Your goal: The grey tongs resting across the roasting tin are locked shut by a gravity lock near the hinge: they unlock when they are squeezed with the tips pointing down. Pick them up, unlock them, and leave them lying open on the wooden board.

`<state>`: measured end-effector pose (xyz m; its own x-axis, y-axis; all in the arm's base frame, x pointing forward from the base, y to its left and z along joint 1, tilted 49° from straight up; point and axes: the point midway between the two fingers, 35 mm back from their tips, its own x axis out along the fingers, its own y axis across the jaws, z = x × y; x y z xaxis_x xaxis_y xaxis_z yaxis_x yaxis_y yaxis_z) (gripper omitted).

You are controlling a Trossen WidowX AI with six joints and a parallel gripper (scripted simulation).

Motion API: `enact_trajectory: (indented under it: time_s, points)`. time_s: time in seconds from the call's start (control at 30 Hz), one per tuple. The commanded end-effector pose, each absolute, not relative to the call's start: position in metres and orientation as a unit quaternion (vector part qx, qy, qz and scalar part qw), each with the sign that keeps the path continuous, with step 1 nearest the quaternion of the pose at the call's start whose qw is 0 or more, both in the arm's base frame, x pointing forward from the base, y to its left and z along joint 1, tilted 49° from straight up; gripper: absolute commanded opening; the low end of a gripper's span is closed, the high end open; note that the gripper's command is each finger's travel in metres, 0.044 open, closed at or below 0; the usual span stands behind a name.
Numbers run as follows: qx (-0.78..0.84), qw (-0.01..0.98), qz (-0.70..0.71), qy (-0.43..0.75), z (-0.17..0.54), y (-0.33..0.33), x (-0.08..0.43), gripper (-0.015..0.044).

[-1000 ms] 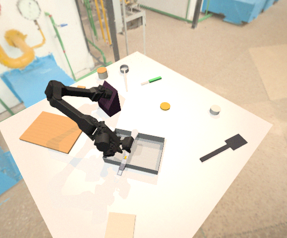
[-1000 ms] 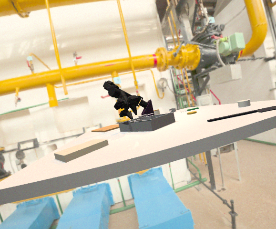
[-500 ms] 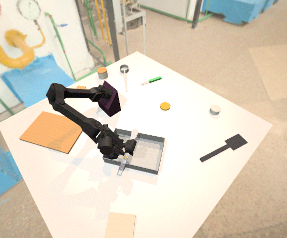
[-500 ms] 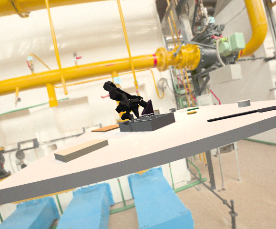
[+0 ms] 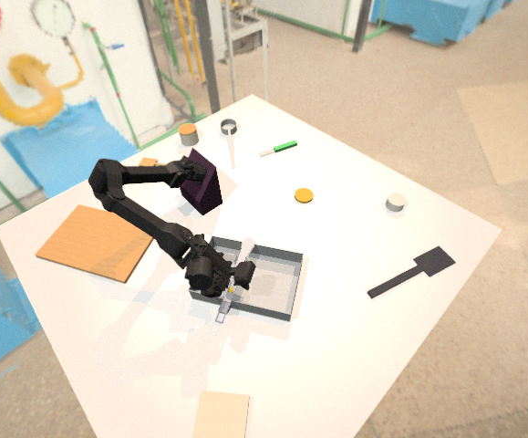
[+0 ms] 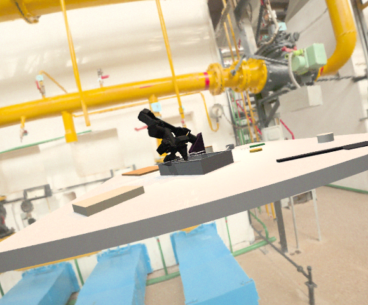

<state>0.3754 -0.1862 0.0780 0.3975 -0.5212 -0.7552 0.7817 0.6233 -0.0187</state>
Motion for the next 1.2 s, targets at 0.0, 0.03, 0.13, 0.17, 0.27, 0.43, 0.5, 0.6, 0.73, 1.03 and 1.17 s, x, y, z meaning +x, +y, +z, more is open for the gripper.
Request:
enact_trajectory:
  time_s: [0.0,0.03,0.13,0.17,0.27,0.43,0.5,0.6,0.73,1.03,1.17]
  points:
    - [0.172,0.818,-0.398,0.378,0.078,-0.186,0.375,0.0234]
    - [0.172,0.818,-0.398,0.378,0.078,-0.186,0.375,0.0208]
    - [0.172,0.818,-0.398,0.378,0.078,-0.186,0.375,0.0129]
    - [0.172,0.818,-0.398,0.378,0.078,-0.186,0.375,0.0103]
    - [0.172,0.818,-0.398,0.378,0.078,-0.186,0.375,0.0063]
    - [0.172,0.818,-0.398,0.378,0.078,-0.186,0.375,0.003]
    - [0.172,0.818,-0.398,0.378,0.078,-0.186,0.375,-0.0003]
    - [0.172,0.818,-0.398,0.378,0.078,-0.186,0.375,-0.0082]
    - [0.173,0.818,-0.398,0.379,0.088,-0.173,0.378,-0.015]
    - [0.173,0.818,-0.396,0.38,0.127,-0.128,0.379,-0.015]
    - [0.173,0.818,-0.396,0.38,0.127,-0.128,0.379,-0.015]
